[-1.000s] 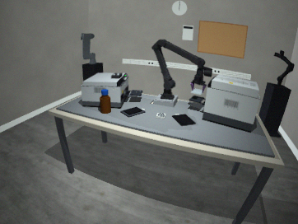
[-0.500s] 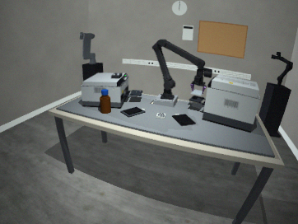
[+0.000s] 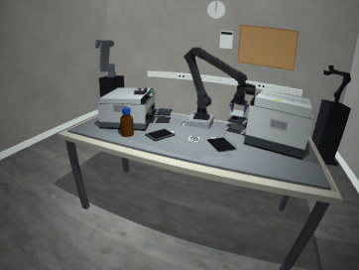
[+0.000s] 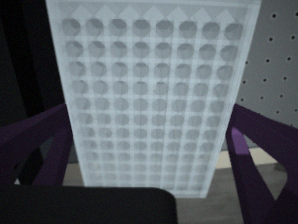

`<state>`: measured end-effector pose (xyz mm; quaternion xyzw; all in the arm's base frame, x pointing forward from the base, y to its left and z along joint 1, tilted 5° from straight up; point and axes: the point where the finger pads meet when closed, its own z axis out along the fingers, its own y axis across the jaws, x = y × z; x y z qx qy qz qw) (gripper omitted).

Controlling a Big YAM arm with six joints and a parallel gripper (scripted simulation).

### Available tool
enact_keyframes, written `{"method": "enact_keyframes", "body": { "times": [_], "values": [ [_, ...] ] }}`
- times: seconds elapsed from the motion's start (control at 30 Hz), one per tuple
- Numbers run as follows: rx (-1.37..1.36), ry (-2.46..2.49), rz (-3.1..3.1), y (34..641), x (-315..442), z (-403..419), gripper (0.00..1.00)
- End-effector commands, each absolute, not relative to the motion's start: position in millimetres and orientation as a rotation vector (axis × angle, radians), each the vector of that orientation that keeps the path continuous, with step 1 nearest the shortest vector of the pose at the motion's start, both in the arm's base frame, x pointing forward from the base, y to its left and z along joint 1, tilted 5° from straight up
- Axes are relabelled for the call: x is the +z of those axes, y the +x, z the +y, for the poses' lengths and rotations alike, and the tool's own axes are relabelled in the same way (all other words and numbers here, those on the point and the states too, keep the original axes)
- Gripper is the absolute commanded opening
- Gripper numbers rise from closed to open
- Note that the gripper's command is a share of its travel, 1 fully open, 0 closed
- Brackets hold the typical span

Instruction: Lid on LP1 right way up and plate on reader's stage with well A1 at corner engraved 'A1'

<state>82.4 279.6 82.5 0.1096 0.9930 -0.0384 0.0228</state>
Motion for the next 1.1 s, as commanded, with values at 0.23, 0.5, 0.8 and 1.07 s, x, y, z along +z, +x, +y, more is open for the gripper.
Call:
{"method": "enact_keyframes", "body": {
  "times": [0.23,0.5,0.8,1.07],
  "values": [
    [-0.122,0.343,3.078,76.8,70.1,280.3,0.86],
    [-0.122,0.342,3.079,76.6,65.6,281.0,0.86],
    [-0.128,0.343,3.079,75.4,57.3,279.2,0.86],
    [-0.120,0.343,3.078,74.7,54.7,278.4,0.86]
  ]
}}
